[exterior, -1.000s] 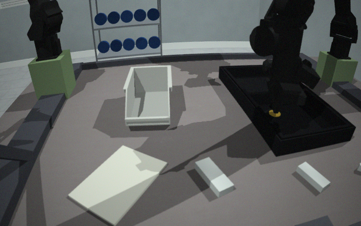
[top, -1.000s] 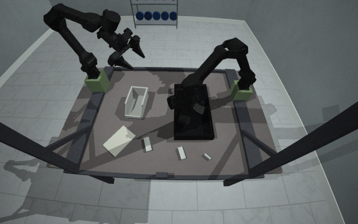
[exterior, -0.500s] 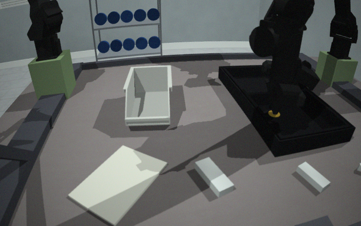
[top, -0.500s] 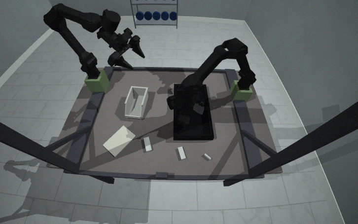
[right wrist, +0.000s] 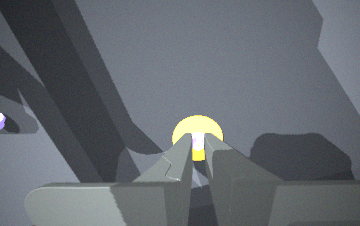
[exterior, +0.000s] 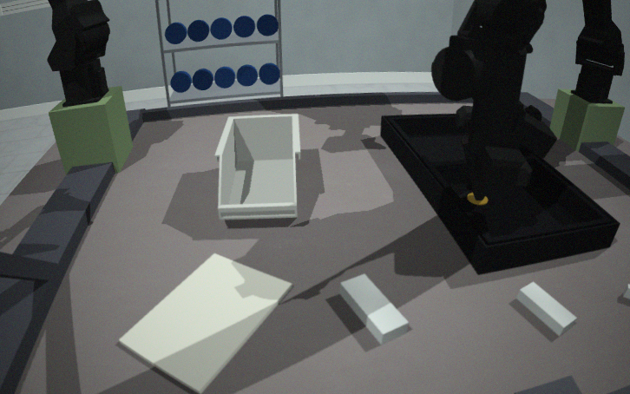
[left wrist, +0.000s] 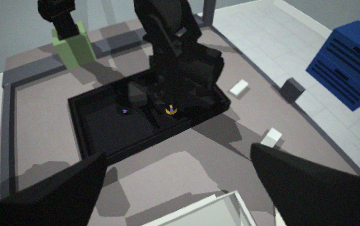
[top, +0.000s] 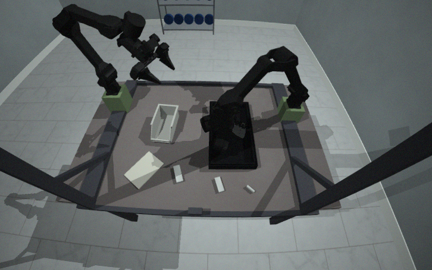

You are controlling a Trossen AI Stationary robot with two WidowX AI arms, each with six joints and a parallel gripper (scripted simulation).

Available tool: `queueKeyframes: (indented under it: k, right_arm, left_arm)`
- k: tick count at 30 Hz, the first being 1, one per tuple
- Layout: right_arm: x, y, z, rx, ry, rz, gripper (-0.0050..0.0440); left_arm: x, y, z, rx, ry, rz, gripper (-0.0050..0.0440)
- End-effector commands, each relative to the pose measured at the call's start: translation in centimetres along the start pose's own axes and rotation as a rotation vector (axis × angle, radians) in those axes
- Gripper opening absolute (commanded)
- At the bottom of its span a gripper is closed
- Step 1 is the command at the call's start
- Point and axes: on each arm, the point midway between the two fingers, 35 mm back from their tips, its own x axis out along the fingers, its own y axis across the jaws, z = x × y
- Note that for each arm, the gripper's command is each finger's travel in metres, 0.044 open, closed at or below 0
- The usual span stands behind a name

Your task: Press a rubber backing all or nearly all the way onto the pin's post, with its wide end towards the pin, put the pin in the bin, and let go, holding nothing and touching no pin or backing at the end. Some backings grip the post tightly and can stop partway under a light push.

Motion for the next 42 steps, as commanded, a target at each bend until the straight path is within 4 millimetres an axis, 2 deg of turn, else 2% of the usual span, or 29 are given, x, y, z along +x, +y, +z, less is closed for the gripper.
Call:
queueKeyframes:
  k: [1,8,13,22,25,31,33,36,37,38,42]
  right_arm:
    - [1.5,0.5,0.6,-0.003,-0.029,0.021,-0.0050]
    - [1.5,0.5,0.6,-0.003,-0.029,0.021,-0.0050]
    - [-0.1,-0.1,-0.4,-0.002,-0.028,0.023,-0.0050]
    - [0.1,0.1,-0.1,-0.001,-0.034,0.031,-0.0050]
    - [-2.1,-0.5,-0.7,-0.001,-0.003,0.001,-0.0050]
    - [-6.8,-0.4,-0.6,-0.002,-0.003,0.001,-0.0050]
    - [-6.8,-0.4,-0.6,-0.002,-0.003,0.001,-0.0050]
    - [-8.5,-0.4,-0.5,-0.002,-0.003,0.001,-0.0050]
    - [-8.5,-0.4,-0.5,-0.002,-0.003,0.001,-0.0050]
    - [-7.2,-0.2,-0.5,-0.001,-0.025,0.022,-0.0050]
    - [-7.3,-0.4,-2.1,0.014,-0.005,0.008,-0.0050]
  left_arm:
    - [-0.5,0.0,0.7,0.002,-0.023,0.001,0.0440]
    - [-0.5,0.0,0.7,0.002,-0.023,0.001,0.0440]
    - [-0.5,0.0,0.7,0.002,-0.023,0.001,0.0440]
    - [-0.5,0.0,0.7,0.002,-0.023,0.001,0.0440]
    - [-0.5,0.0,0.7,0.002,-0.023,0.001,0.0440]
    - [-0.5,0.0,0.7,0.002,-0.023,0.001,0.0440]
    - [-0.5,0.0,0.7,0.002,-0.023,0.001,0.0440]
    - [-0.5,0.0,0.7,0.002,-0.023,0.001,0.0440]
    - [-0.5,0.0,0.7,0.002,-0.023,0.001,0.0440]
    - [-0.5,0.0,0.7,0.002,-0.023,0.001,0.0440]
    - [-0.5,0.0,0.9,-0.007,0.007,0.006,0.0440]
